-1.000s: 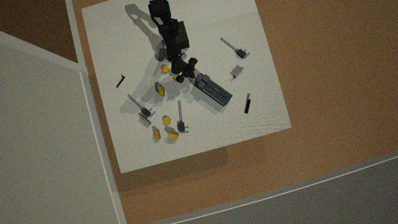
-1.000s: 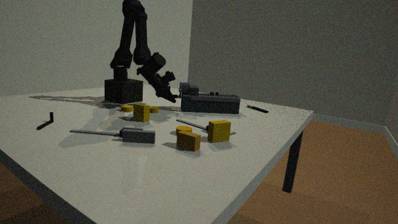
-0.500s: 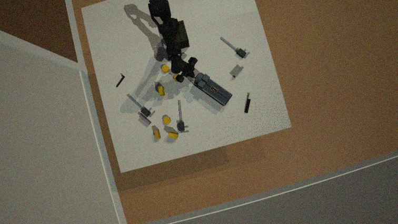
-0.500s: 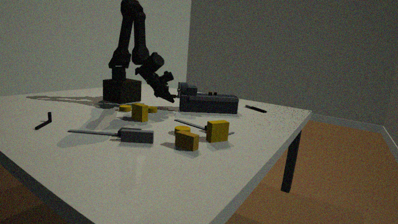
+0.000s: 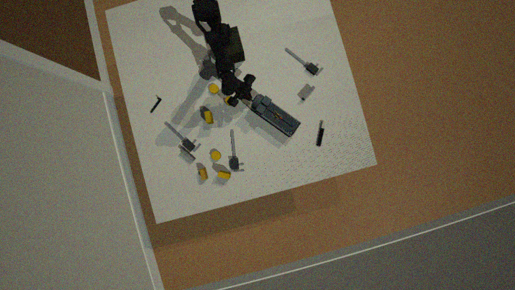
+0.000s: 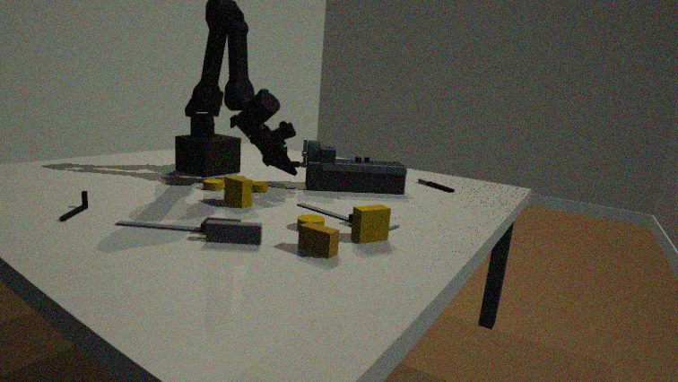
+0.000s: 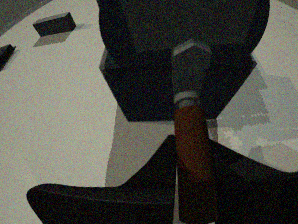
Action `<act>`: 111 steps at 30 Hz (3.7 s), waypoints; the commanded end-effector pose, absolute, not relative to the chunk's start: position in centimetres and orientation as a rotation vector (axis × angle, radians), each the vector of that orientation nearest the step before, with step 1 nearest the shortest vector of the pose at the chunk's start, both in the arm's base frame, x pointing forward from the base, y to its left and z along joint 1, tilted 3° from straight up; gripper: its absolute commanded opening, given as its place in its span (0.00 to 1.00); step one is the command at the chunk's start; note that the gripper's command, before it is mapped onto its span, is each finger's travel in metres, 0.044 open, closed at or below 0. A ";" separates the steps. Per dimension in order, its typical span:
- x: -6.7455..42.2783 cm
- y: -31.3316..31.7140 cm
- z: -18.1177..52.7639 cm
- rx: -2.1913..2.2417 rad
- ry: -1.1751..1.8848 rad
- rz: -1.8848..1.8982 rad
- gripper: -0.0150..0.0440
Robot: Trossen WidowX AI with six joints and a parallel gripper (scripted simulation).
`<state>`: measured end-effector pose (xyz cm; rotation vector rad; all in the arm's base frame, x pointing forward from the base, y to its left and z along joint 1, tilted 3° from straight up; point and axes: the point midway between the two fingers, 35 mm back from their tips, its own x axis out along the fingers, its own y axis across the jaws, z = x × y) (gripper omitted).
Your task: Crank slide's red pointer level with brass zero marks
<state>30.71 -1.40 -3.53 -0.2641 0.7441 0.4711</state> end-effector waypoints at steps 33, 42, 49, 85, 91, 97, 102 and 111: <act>30.8 -1.4 -1.6 -0.264 0.744 0.471 1.00; 30.7 -1.2 0.8 -0.264 0.743 0.471 1.00; 31.0 -1.2 3.0 -0.264 0.744 0.472 1.00; 35.9 1.1 15.5 -0.918 0.708 0.841 1.00; 37.6 1.8 16.1 -1.110 0.670 0.964 1.00; 39.3 2.8 16.5 -1.298 0.614 1.091 1.00; 40.6 4.0 16.8 -1.451 0.553 1.198 1.00; 42.8 5.6 16.5 -1.720 0.438 1.400 1.00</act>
